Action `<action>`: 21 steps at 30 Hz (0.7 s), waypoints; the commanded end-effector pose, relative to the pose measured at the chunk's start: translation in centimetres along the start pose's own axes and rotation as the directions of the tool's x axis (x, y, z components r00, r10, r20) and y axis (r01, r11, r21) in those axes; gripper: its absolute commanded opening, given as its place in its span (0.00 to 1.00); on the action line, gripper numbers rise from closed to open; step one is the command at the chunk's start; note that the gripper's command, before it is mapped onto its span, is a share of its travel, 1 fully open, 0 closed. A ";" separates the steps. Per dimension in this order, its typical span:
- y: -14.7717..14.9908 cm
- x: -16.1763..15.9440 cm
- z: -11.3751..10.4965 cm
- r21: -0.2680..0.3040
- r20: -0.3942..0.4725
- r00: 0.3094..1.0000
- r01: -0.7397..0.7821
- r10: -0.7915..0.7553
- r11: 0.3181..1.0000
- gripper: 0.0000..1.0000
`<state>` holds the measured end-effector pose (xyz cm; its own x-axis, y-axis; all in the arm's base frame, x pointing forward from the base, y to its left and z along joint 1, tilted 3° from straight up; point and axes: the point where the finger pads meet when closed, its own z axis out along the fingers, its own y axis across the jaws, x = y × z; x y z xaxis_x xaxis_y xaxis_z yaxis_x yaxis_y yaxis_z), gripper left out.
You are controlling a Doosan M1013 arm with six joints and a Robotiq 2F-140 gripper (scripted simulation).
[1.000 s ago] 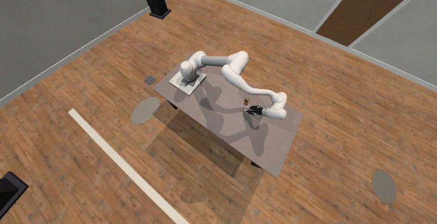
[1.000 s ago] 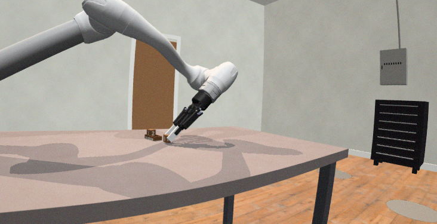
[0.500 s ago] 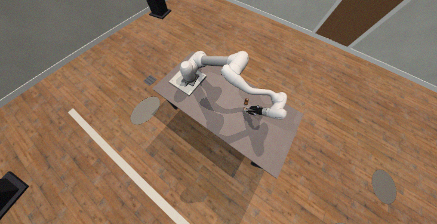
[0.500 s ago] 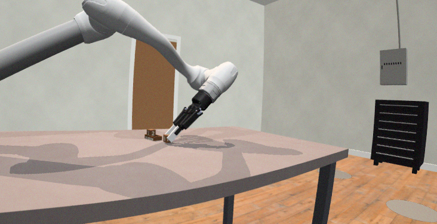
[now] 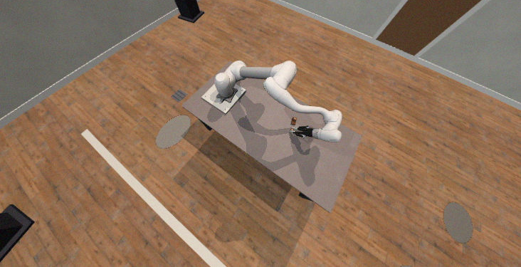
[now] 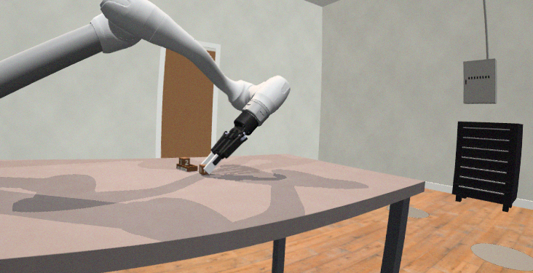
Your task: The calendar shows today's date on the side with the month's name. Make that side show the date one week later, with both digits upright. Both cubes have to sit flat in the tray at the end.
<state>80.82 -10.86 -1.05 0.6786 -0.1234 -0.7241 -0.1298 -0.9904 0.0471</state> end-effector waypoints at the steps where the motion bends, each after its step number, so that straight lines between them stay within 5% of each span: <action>1: 0.0 0.0 0.0 0.000 0.000 1.000 0.000 0.000 1.000 0.24; 21: 0.0 0.2 0.2 0.000 0.000 1.000 0.000 0.000 1.000 0.24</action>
<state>80.81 -10.87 -1.36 0.6786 -0.1234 -0.7241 -0.1298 -0.9904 0.0471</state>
